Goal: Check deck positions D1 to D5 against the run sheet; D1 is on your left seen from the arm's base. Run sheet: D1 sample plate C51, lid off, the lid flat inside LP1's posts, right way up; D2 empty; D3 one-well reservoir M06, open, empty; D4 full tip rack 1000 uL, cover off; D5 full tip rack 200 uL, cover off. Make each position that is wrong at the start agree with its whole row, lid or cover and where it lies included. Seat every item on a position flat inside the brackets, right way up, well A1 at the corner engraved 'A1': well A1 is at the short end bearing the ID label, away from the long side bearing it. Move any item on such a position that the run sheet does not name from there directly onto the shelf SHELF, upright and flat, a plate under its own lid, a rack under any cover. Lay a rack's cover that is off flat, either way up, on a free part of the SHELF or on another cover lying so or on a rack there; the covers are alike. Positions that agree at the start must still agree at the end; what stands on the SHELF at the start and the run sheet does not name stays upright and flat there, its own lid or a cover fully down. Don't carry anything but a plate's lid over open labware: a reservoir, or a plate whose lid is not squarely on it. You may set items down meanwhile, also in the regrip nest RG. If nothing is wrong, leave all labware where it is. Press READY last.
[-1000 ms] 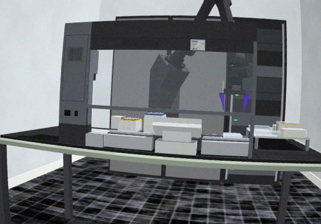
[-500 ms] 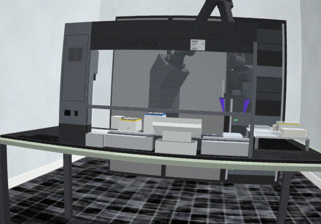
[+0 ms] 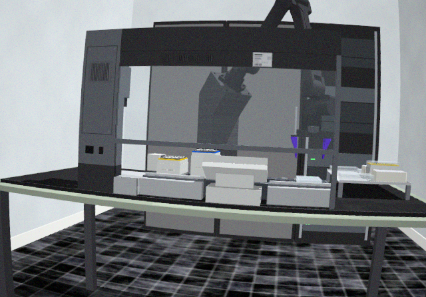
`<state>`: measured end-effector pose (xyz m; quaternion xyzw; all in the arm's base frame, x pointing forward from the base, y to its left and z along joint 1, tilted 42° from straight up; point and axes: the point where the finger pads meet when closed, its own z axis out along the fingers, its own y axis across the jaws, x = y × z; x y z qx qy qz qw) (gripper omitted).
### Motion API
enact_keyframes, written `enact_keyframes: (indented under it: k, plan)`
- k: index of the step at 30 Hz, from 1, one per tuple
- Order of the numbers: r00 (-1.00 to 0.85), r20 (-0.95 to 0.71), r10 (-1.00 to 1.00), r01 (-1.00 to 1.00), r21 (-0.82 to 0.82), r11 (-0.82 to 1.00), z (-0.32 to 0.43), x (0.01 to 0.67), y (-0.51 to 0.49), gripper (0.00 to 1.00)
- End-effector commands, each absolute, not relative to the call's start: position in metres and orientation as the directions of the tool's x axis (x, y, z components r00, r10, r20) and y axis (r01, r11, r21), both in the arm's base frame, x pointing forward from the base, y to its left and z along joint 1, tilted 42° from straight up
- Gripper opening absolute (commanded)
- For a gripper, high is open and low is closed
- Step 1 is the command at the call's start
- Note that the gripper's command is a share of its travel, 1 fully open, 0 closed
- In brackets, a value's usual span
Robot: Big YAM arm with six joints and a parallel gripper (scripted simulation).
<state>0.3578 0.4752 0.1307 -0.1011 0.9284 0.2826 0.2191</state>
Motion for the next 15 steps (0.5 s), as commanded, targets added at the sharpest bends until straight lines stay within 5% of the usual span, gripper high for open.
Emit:
enact_keyframes:
  k: [1,15]
  plan:
    - [-0.876,-0.480,-0.047,-0.317,0.498,0.807,0.139,0.365,0.492,1.00]
    - [-0.876,-0.479,-0.049,-0.318,0.498,0.807,0.123,0.370,0.503,1.00]
